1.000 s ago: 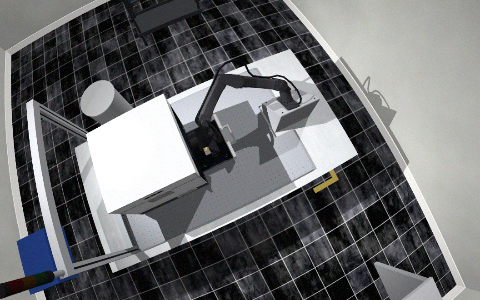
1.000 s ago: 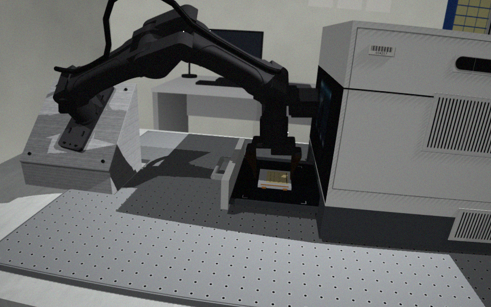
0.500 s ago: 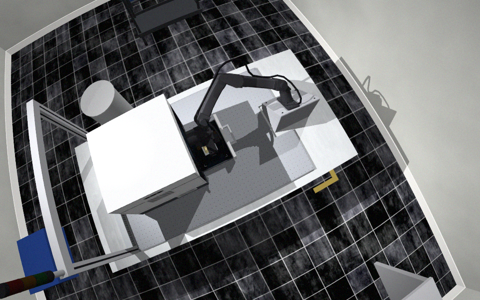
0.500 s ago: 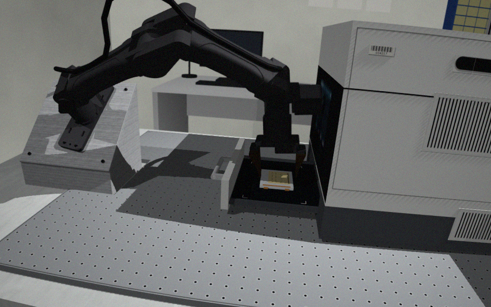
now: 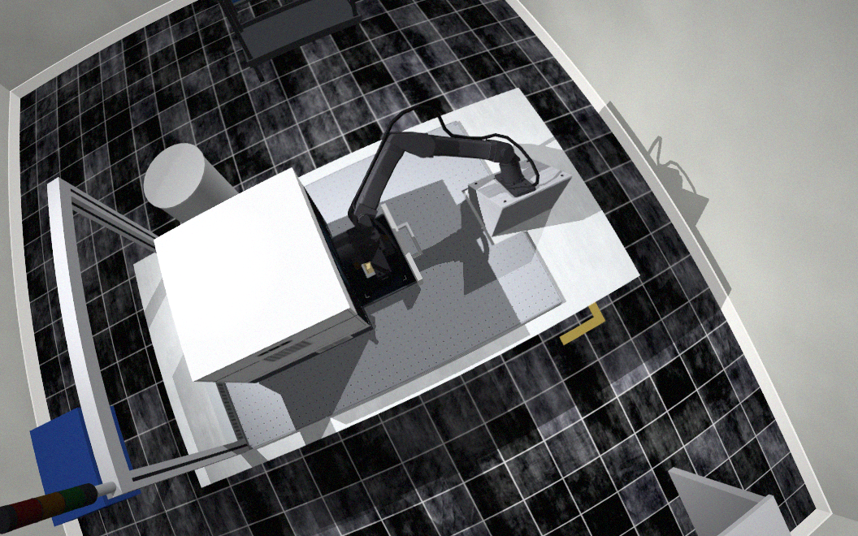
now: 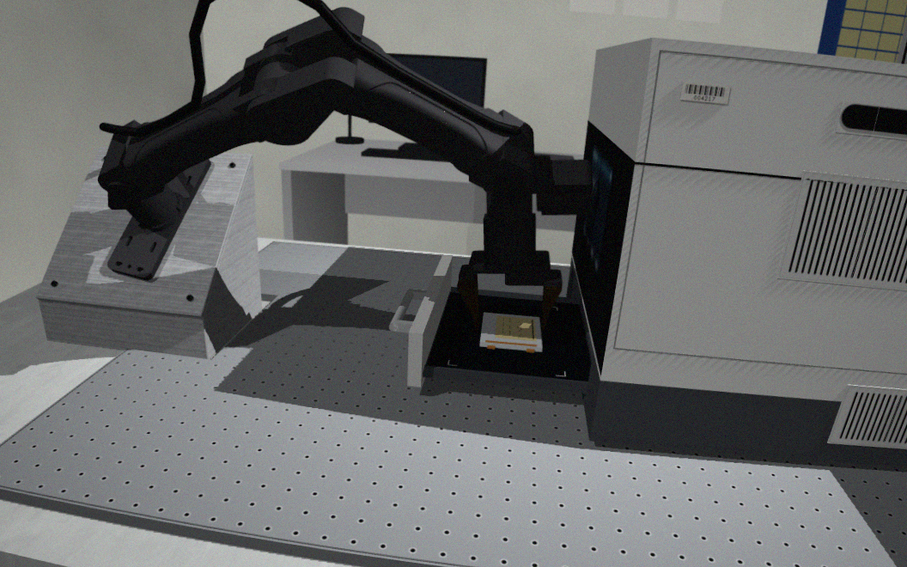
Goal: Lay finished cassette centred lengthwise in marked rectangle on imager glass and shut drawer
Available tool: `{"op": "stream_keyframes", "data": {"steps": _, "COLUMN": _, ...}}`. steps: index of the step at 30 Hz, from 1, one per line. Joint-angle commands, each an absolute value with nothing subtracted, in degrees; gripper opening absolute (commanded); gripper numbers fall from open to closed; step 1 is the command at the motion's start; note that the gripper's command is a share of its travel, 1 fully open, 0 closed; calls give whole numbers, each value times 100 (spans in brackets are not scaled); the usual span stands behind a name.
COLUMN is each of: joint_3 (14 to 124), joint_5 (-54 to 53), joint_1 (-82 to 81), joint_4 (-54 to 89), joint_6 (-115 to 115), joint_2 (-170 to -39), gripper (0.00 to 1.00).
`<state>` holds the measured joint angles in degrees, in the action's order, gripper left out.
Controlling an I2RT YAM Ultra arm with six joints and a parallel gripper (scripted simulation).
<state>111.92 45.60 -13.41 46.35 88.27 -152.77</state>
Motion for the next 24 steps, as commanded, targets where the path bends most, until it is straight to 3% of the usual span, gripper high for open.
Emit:
{"op": "stream_keyframes", "data": {"steps": 1, "joint_3": 11149, "joint_5": 4522, "joint_1": -1510, "joint_4": 4549, "joint_6": 8835, "joint_2": -15095, "gripper": 91}}
{"op": "stream_keyframes", "data": {"steps": 24, "joint_3": 11120, "joint_5": 4523, "joint_1": -1514, "joint_4": 4602, "joint_6": 8815, "joint_2": -15074, "gripper": 91}}
